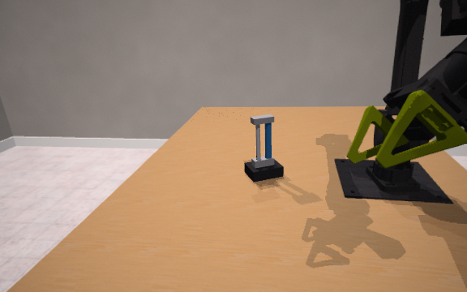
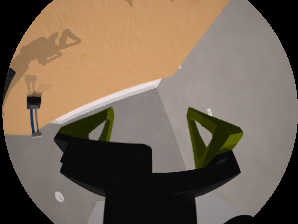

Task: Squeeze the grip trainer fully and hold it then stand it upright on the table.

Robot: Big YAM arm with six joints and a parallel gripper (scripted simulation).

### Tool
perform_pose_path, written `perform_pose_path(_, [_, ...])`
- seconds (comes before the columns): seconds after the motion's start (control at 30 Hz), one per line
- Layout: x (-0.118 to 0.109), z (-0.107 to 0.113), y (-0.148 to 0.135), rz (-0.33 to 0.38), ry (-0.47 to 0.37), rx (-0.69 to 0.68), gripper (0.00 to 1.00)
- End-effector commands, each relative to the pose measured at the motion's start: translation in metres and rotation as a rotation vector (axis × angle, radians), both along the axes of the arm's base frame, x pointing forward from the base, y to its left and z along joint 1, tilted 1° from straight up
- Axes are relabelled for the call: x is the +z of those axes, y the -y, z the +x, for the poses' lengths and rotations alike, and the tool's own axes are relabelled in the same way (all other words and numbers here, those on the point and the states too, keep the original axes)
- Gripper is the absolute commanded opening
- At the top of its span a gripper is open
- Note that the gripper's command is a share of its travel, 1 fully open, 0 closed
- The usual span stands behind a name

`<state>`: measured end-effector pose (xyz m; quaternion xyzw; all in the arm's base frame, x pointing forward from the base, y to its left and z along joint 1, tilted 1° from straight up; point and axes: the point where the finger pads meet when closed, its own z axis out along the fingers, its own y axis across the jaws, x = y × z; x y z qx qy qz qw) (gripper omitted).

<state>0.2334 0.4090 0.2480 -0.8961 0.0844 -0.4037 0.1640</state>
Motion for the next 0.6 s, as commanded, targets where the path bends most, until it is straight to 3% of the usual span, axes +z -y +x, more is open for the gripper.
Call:
perform_pose_path(0.0, [0.005, 0.0, -0.001, 0.01, 0.003, 0.0, 1.0])
perform_pose_path(0.53, [0.005, 0.0, -0.001, 0.01, 0.003, 0.0, 1.0])
perform_pose_path(0.57, [0.018, 0.003, -0.007, 0.037, 0.01, -0.003, 1.0])
